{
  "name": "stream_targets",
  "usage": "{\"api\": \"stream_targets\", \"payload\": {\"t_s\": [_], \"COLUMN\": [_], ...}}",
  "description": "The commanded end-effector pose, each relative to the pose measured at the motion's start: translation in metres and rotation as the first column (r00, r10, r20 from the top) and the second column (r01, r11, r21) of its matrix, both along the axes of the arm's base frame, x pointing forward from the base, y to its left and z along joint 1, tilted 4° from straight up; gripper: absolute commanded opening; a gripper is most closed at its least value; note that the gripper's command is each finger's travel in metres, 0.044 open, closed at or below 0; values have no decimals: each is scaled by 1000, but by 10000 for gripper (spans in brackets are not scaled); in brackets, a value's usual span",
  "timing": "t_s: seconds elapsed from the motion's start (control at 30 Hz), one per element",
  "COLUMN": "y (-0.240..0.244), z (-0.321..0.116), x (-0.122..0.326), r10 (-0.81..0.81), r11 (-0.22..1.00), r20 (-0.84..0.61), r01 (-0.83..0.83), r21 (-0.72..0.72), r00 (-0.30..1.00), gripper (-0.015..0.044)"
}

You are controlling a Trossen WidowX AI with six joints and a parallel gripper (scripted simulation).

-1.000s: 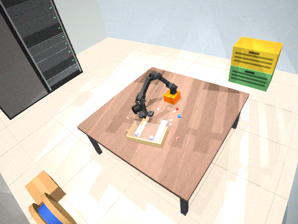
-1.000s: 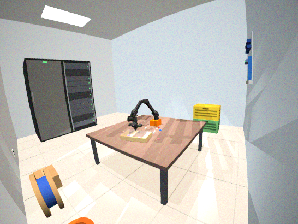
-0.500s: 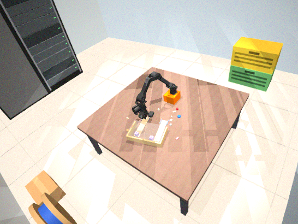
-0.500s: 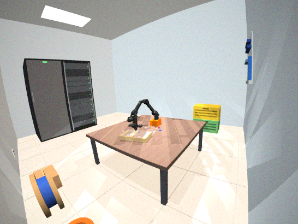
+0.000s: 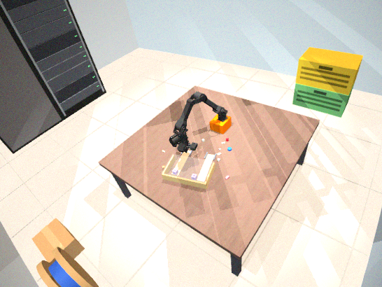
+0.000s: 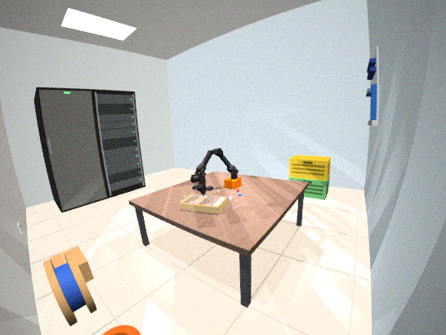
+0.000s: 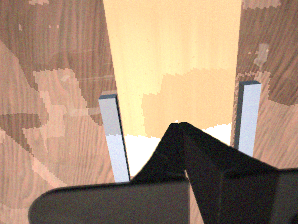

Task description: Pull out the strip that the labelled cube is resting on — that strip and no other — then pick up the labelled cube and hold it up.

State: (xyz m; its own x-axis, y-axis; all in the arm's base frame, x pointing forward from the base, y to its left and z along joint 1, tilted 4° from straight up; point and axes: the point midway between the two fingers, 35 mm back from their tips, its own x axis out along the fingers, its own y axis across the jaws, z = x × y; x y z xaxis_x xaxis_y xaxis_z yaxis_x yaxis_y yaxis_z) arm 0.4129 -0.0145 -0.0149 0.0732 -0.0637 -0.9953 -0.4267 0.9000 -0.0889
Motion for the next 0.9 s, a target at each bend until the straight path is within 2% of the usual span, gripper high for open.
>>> {"api": "stream_targets", "payload": {"t_s": [0.0,0.87], "y": [0,0], "z": [-1,-3], "x": [1,0], "r10": [3,3], "r11": [1000,1000], "r20": [2,2], "r01": [-3,-3], "r21": [3,3], "r00": [1000,1000], "gripper": [0,0]}}
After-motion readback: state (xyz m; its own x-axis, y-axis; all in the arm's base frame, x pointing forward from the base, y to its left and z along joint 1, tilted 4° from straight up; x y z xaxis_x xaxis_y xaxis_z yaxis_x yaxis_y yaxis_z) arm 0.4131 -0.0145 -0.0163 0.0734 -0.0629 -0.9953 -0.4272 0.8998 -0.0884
